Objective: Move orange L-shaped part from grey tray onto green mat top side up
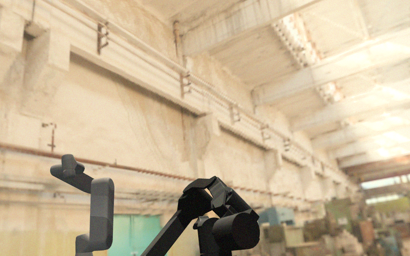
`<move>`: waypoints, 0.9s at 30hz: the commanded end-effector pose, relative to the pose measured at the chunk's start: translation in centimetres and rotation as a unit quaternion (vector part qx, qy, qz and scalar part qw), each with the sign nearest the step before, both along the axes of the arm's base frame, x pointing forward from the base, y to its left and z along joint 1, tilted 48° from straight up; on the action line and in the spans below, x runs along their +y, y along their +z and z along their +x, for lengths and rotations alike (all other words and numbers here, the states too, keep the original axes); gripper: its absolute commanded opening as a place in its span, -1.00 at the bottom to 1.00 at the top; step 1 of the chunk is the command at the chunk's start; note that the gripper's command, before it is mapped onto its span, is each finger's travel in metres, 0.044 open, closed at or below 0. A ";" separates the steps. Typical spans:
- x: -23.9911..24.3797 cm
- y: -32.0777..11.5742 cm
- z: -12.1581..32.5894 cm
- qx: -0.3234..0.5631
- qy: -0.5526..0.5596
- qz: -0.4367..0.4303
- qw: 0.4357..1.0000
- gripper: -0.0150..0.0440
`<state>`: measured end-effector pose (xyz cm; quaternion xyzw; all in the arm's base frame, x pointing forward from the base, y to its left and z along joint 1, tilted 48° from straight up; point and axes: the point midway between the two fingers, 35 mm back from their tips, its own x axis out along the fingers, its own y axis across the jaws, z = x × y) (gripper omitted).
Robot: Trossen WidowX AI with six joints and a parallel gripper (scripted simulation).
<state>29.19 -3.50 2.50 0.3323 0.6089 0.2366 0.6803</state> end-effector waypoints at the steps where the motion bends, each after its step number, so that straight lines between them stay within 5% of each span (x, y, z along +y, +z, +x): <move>1: -0.3 0.6 -0.4 0.003 0.010 0.002 1.000 0.12; 27: -0.6 0.4 -0.1 0.005 -0.007 0.001 1.000 0.21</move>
